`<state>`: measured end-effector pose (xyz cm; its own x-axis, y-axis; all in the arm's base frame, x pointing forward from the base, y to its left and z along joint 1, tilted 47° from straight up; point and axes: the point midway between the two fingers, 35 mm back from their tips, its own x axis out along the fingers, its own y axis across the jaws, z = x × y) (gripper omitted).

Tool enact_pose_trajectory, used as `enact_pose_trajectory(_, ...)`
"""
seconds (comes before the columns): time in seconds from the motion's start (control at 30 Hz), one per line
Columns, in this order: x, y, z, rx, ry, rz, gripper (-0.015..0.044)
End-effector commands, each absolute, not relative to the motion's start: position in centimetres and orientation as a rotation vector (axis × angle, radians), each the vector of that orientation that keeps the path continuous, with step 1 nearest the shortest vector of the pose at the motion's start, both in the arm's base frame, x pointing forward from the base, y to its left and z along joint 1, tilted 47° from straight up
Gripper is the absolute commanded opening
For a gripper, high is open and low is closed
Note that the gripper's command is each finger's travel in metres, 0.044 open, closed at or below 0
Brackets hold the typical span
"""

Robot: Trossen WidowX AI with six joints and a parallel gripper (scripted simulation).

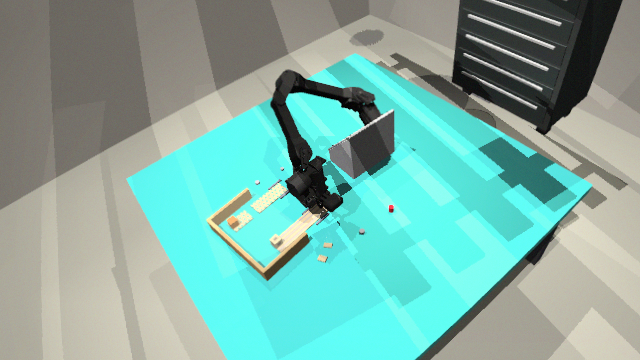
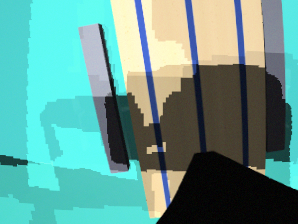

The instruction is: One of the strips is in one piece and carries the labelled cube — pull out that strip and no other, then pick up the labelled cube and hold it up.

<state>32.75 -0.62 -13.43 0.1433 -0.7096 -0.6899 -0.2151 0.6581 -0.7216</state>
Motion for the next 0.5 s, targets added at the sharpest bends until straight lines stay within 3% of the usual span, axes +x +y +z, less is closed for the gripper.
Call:
enact_pose_trajectory(0.0, 31.5, -1.1, -13.6, -0.842, 1.439, -0.426, 0.0)
enact_pose_trajectory(0.47, 29.4, -1.7, -13.5, -0.843, 1.44, -0.426, 0.0)
